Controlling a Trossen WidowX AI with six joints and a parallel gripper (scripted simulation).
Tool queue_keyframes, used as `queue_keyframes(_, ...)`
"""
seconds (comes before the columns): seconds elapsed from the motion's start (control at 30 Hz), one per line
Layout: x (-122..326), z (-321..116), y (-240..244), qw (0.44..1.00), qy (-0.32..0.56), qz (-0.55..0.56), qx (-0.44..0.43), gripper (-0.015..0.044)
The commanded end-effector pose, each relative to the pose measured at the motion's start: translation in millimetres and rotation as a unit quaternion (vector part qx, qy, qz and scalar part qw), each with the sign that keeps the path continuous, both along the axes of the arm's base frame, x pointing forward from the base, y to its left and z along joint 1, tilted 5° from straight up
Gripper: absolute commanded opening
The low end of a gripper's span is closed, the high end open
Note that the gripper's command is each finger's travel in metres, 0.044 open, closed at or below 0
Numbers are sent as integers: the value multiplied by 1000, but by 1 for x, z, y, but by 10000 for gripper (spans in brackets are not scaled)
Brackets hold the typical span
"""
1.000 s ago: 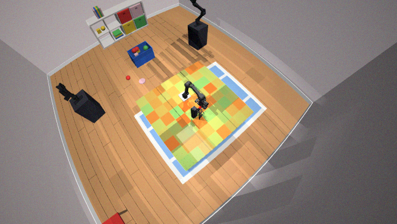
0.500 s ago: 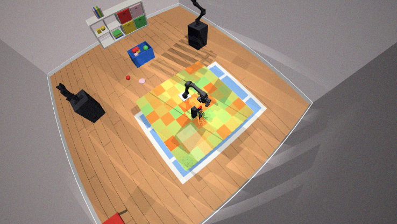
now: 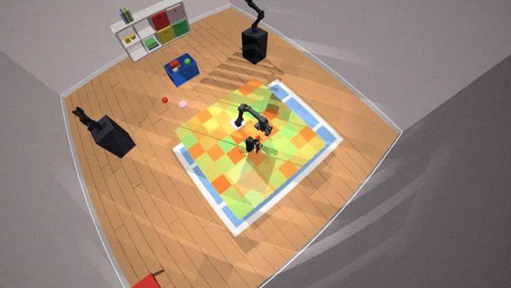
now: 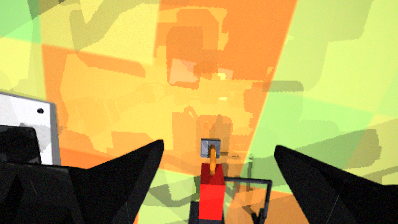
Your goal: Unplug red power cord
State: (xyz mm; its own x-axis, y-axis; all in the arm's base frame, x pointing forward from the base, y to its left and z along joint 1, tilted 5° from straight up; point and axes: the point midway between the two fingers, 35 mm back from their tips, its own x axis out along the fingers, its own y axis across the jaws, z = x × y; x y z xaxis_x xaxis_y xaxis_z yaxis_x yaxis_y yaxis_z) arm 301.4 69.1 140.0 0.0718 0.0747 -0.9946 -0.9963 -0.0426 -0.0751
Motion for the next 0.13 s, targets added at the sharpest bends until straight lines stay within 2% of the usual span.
queue_keyframes(0.0, 0, 0, 0, 1000, 1, -2, -3, 440)
queue_keyframes(0.1, 0, 0, 0, 1000, 1, -2, -3, 440)
